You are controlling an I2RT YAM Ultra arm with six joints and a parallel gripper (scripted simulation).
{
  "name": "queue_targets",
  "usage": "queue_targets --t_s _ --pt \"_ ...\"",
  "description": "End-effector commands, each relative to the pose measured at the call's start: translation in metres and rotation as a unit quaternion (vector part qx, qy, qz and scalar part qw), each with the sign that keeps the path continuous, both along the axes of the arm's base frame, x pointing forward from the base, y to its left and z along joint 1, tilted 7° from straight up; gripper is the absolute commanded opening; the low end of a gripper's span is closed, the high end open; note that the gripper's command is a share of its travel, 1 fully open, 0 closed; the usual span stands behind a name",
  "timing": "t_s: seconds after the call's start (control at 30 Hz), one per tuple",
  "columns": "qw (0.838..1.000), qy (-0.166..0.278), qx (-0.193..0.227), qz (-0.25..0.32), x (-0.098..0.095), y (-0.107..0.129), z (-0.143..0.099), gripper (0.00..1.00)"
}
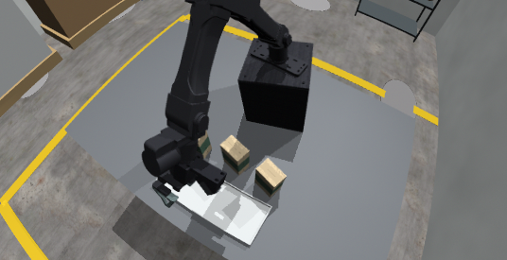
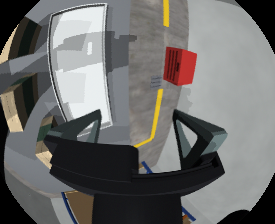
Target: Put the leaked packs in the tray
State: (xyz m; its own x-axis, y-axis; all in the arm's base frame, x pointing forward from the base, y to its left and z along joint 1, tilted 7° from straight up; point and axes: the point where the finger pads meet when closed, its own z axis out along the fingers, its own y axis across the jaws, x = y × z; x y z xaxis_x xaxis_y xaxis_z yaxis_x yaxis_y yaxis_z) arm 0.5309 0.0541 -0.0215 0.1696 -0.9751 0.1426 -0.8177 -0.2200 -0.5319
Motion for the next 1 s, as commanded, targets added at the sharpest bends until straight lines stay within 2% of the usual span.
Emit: queue_targets --t_s 0.0,0.03,0.07,0.1,0.13,0.17,0.23,0.33,0.37,0.47,0.57,0.6,0.63,0.97 --pt "0.997 0.077 -0.028 -0.001 -0.046 -0.043 0.006 1.0" --pt "0.994 0.108 -0.033 -0.01 -0.067 -0.065 0.004 1.0" --pt "0.993 0.109 -0.033 -0.011 -0.067 -0.065 0.004 1.0" --pt "0.99 0.138 -0.035 -0.019 -0.089 -0.084 0.003 1.0" --pt "0.99 0.138 -0.035 -0.019 -0.089 -0.084 0.003 1.0" --pt "0.985 0.165 -0.036 -0.026 -0.108 -0.1 0.002 1.0" --pt "0.985 0.165 -0.036 -0.026 -0.108 -0.1 0.002 1.0" --pt "0.973 0.224 -0.032 -0.041 -0.156 -0.13 0.003 1.0" --pt "0.973 0.224 -0.033 -0.042 -0.156 -0.13 0.003 1.0" --pt "0.965 0.254 -0.028 -0.049 -0.182 -0.142 0.004 1.0" --pt "0.963 0.262 -0.026 -0.05 -0.189 -0.145 0.004 1.0" --pt "0.968 0.246 -0.03 -0.042 -0.175 -0.141 0.012 1.0" --pt "0.969 0.242 -0.03 -0.042 -0.172 -0.141 0.014 1.0" --pt "0.969 0.242 -0.028 -0.048 -0.173 -0.145 0.014 1.0"
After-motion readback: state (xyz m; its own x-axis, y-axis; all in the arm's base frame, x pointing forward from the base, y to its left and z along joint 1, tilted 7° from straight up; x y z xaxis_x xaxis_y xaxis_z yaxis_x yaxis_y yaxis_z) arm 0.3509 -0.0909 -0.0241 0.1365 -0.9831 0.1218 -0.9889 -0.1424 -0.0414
